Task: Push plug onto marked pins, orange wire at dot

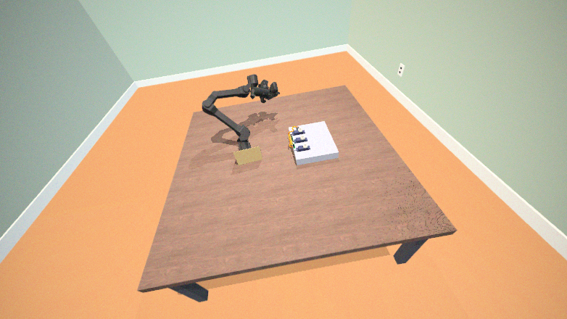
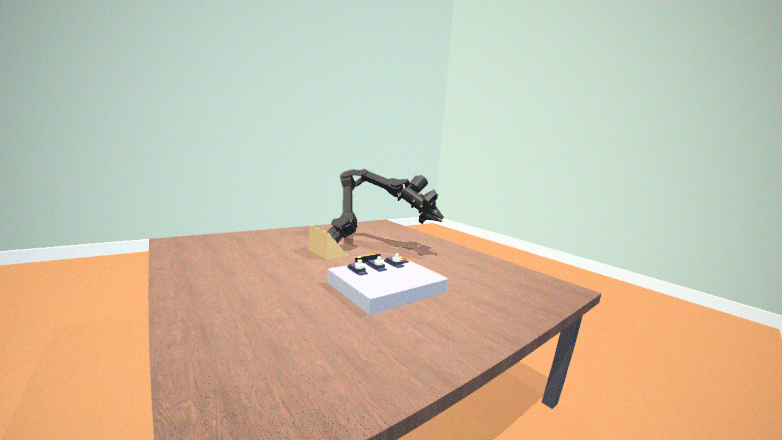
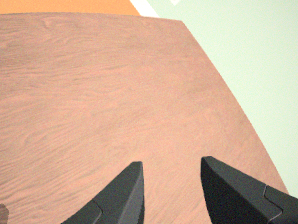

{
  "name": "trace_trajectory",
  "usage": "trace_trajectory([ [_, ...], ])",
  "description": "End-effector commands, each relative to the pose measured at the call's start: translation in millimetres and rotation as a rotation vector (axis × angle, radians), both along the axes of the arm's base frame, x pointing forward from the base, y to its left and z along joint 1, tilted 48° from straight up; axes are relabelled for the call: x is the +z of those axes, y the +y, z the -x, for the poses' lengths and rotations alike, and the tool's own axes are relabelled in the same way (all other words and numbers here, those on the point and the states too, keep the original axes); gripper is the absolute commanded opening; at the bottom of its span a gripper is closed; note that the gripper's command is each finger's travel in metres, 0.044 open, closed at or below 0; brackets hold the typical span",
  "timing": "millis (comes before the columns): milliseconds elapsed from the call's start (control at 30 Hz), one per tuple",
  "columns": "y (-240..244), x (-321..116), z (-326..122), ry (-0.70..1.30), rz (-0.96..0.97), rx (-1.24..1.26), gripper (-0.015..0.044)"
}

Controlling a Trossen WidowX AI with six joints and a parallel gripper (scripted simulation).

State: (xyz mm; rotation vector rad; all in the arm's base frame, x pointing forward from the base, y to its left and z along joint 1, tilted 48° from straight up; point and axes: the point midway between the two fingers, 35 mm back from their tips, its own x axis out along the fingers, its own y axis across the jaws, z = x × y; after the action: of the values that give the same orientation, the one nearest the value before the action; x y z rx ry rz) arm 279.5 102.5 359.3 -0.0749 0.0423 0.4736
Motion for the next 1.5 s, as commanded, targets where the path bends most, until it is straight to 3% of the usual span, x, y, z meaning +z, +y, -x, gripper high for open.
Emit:
trace_trajectory([
  [0, -14.0, -6.3, -9.3, -0.007, -0.015, -0.073, 0.0115],
  [733, -101.9, -32.7, -37.2, -0.084, -0.097, -0.465, 0.0115],
  [1467, -107.9, -97.8, -79.6, 0.427, -0.323, -0.451, 0.0115],
])
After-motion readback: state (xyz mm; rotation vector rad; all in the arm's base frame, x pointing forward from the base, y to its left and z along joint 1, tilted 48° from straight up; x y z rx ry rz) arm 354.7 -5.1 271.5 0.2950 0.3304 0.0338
